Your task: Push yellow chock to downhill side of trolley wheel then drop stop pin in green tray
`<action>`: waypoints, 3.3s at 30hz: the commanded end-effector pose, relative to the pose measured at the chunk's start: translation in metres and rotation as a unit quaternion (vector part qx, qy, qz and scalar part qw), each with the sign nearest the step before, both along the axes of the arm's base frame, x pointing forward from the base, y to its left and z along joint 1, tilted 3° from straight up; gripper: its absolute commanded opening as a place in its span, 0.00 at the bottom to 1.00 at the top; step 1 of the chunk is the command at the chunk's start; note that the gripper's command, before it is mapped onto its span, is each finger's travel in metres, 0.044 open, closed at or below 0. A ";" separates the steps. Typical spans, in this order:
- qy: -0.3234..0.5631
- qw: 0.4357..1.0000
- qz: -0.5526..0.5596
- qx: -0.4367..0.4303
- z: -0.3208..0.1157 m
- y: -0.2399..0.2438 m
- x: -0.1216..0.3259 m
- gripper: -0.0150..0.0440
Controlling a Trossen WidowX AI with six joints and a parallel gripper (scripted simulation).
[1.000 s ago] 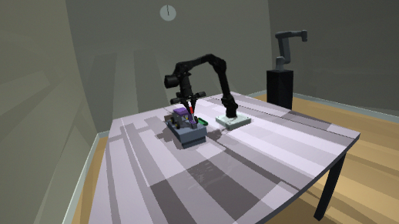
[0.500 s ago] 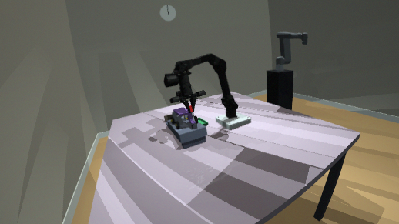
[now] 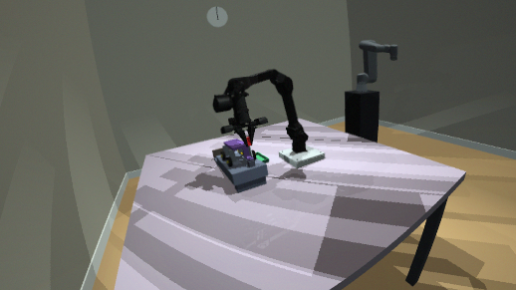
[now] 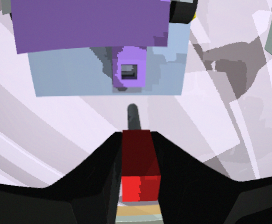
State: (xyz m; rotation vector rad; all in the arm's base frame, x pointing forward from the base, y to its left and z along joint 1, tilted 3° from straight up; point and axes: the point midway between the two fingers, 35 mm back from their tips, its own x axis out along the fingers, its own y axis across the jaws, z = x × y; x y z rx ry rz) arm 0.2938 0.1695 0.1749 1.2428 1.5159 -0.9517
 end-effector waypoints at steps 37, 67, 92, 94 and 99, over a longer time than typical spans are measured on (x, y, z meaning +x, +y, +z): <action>0.000 1.000 0.000 0.003 0.002 0.003 -0.077 0.25; -0.001 1.000 0.000 -0.001 -0.012 -0.082 -0.060 0.25; -0.002 1.000 0.000 -0.006 -0.025 -0.169 -0.046 0.25; -0.002 1.000 0.000 -0.006 -0.026 -0.176 -0.046 0.25; -0.002 1.000 0.000 -0.007 -0.030 -0.196 -0.044 0.25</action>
